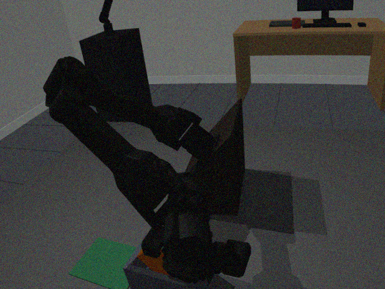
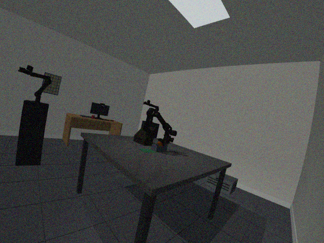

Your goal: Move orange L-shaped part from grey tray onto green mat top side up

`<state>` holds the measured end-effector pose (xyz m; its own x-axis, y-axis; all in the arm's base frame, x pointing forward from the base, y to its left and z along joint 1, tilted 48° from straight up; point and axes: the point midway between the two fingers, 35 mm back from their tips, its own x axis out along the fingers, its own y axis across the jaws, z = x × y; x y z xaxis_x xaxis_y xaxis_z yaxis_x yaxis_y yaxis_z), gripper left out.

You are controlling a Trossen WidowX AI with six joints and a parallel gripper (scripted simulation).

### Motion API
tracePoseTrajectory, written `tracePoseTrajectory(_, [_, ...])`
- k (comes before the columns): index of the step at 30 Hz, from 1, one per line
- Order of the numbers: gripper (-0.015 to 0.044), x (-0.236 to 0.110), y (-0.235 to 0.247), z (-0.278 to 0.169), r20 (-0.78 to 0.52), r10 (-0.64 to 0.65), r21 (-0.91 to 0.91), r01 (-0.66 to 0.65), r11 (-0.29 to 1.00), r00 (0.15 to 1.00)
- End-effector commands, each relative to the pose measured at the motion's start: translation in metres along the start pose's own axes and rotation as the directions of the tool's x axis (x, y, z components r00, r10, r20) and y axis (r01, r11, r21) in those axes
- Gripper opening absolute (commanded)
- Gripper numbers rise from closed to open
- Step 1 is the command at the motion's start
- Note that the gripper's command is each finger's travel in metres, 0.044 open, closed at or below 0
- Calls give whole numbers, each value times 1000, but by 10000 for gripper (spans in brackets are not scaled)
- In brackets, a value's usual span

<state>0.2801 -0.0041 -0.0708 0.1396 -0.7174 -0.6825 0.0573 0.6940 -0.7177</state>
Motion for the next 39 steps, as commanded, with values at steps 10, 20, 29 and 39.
tracePoseTrajectory(10, [180,-12,11,-1,-5,-9,-7,9,1000,1000])
tracePoseTrajectory(20, [180,-95,3,1,-6,-3,-8,3,1000,1000])
tracePoseTrajectory(29, [180,-108,0,-1,-6,-5,-8,5,1000,1000])
tracePoseTrajectory(39, [180,-105,1,-1,-9,-13,-17,13,1000,1000])
